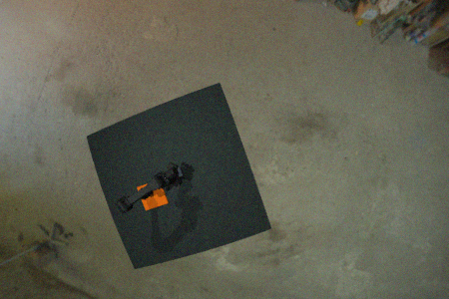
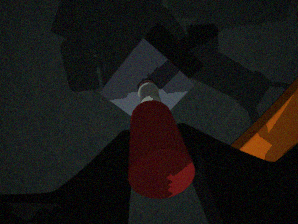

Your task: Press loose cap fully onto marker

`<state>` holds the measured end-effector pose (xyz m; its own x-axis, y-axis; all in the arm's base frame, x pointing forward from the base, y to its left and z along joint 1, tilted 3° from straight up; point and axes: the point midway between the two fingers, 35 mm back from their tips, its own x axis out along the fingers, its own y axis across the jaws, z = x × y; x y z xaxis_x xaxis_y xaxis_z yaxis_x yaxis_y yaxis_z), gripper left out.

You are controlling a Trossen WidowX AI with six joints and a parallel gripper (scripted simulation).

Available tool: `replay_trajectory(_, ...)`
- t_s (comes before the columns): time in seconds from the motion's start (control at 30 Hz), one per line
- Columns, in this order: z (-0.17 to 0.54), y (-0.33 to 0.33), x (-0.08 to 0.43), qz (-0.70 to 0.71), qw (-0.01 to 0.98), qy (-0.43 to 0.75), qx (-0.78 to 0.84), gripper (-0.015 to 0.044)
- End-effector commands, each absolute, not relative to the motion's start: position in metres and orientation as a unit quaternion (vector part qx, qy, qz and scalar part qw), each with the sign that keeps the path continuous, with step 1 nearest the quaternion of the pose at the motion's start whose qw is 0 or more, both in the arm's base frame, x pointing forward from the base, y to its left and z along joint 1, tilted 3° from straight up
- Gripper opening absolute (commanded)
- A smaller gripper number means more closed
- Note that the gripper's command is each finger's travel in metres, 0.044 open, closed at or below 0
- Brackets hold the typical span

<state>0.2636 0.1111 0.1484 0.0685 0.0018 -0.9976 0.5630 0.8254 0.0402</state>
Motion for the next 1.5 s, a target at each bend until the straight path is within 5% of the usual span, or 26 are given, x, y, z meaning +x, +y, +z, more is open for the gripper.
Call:
replay_trajectory(0.0,0.145,0.11,0.264,-0.205,0.699,0.651,0.216,0.0)
replay_trajectory(1.47,0.091,0.11,0.267,-0.205,0.699,0.651,0.216,0.0)
